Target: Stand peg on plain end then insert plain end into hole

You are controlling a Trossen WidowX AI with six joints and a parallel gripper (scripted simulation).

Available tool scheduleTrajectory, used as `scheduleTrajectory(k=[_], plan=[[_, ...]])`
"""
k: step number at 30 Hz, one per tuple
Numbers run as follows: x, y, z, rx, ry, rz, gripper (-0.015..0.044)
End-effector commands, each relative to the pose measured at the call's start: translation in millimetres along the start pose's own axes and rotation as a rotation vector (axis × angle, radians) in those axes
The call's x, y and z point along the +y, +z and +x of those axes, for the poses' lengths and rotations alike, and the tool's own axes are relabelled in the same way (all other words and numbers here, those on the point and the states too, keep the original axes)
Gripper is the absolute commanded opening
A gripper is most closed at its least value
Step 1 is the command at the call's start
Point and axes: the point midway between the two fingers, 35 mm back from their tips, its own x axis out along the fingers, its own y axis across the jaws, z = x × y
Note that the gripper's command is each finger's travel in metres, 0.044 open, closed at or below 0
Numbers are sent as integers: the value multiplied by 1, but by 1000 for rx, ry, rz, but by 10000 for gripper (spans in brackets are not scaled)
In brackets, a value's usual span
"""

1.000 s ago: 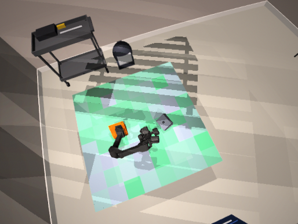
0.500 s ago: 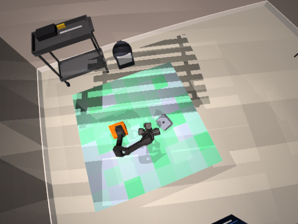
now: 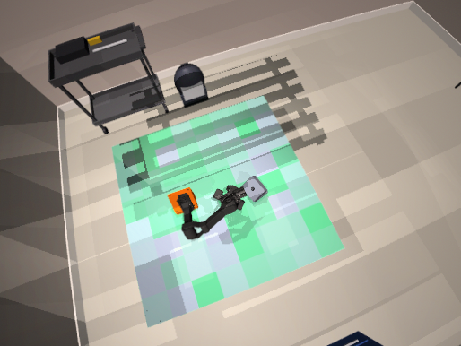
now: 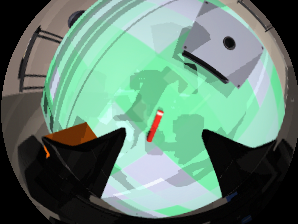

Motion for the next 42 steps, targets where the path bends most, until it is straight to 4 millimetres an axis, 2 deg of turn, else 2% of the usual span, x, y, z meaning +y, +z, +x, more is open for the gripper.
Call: scheduleTrajectory(k=[1, 9, 17, 42], plan=[[7, -1, 13, 72, -31, 116, 440], [16, 0, 30, 160, -123, 324, 440], [16, 0, 31, 162, -125, 328, 440], [11, -5, 71, 160, -123, 328, 440]])
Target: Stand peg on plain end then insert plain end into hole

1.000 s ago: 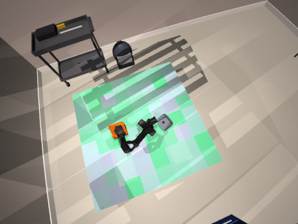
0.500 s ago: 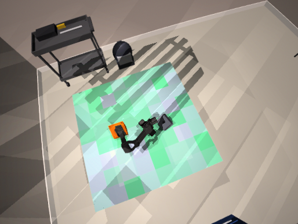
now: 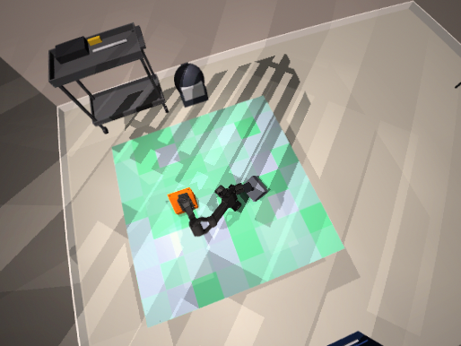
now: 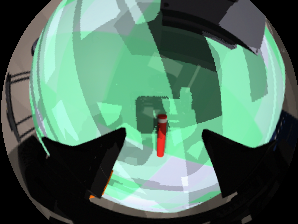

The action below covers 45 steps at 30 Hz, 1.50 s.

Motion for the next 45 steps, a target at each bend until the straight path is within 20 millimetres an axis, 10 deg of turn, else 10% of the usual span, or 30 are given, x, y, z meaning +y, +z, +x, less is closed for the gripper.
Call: scheduleTrajectory(k=[1, 23, 35, 45], plan=[[2, -3, 9, 11, -1, -11, 440], [1, -7, 41, 15, -7, -11, 440], [1, -7, 41, 15, -7, -11, 125], [1, -7, 41, 15, -7, -11, 110]])
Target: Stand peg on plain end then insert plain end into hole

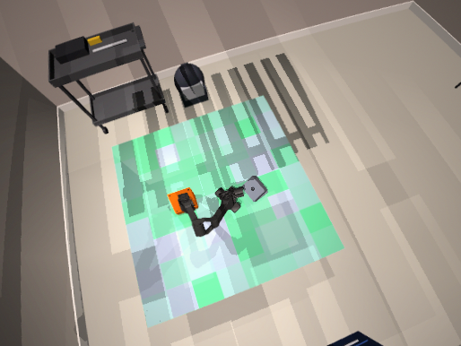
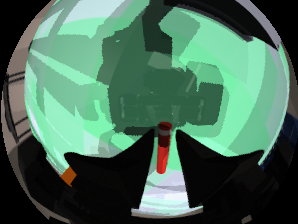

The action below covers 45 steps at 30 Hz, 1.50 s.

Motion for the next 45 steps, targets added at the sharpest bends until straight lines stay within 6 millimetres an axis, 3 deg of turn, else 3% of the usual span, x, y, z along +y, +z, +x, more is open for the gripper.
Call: scheduleTrajectory(k=[1, 10, 45], plan=[[1, -1, 1, 5, -2, -7, 110], [1, -1, 1, 5, -2, -7, 50], [0, -11, -17, -258, 0, -3, 50]])
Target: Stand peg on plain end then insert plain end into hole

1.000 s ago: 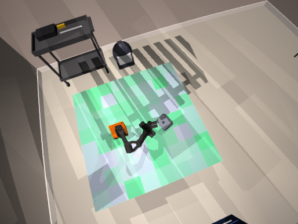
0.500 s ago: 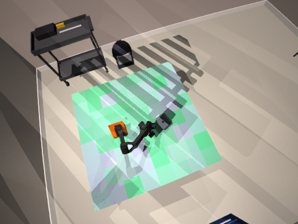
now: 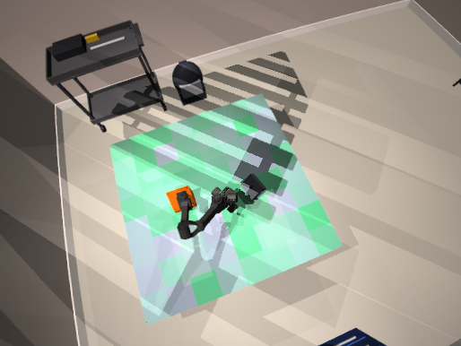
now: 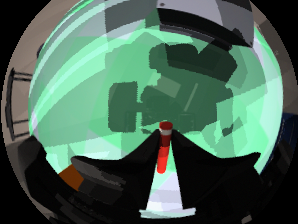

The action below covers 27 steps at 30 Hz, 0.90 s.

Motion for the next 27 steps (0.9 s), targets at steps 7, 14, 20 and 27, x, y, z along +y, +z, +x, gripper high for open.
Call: scheduleTrajectory(k=[7, 14, 20, 27], plan=[[3, -6, -5, -84, 8, -9, 50], [3, -8, -9, -145, 8, -9, 50], [3, -11, -12, -197, 8, -9, 50], [3, -14, -16, -257, 8, -9, 50]])
